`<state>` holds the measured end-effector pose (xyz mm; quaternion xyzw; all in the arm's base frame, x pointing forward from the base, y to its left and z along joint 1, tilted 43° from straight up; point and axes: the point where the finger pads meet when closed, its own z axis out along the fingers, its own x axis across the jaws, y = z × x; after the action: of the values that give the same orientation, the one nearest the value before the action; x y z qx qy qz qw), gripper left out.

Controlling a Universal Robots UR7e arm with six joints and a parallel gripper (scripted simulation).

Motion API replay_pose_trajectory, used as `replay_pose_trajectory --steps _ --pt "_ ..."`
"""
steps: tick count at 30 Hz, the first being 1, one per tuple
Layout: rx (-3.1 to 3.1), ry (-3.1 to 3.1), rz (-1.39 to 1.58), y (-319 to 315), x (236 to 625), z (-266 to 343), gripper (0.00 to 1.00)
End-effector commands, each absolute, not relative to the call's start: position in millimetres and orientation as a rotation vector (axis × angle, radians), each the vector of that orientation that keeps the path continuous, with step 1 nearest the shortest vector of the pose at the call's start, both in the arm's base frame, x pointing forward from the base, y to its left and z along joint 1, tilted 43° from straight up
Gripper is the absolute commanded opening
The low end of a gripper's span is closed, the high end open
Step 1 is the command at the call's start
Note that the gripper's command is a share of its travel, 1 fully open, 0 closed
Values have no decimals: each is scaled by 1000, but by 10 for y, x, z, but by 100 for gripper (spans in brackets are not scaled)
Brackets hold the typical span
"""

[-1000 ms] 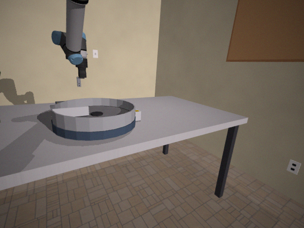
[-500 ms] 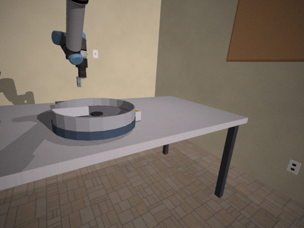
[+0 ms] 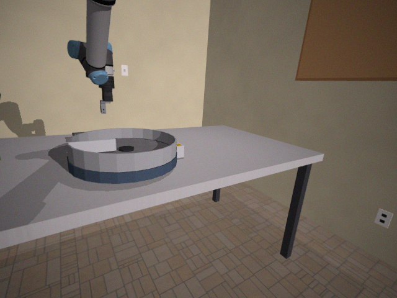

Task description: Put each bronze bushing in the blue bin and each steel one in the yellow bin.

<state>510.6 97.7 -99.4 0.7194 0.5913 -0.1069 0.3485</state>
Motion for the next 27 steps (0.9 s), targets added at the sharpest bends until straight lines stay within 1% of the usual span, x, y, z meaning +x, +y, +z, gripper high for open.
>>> replay_pose_trajectory --steps 1,3,8,11,16,27 --pt "1864 1533 -275 982 5108 -990 100" --pt "1864 1533 -275 982 5108 -990 100" --pt "1864 1533 -275 954 4772 -873 100" --pt "1864 1533 -275 954 4772 -873 100" --pt "1864 1533 -275 926 4436 -755 100" --pt "1864 1533 -275 926 4436 -755 100"
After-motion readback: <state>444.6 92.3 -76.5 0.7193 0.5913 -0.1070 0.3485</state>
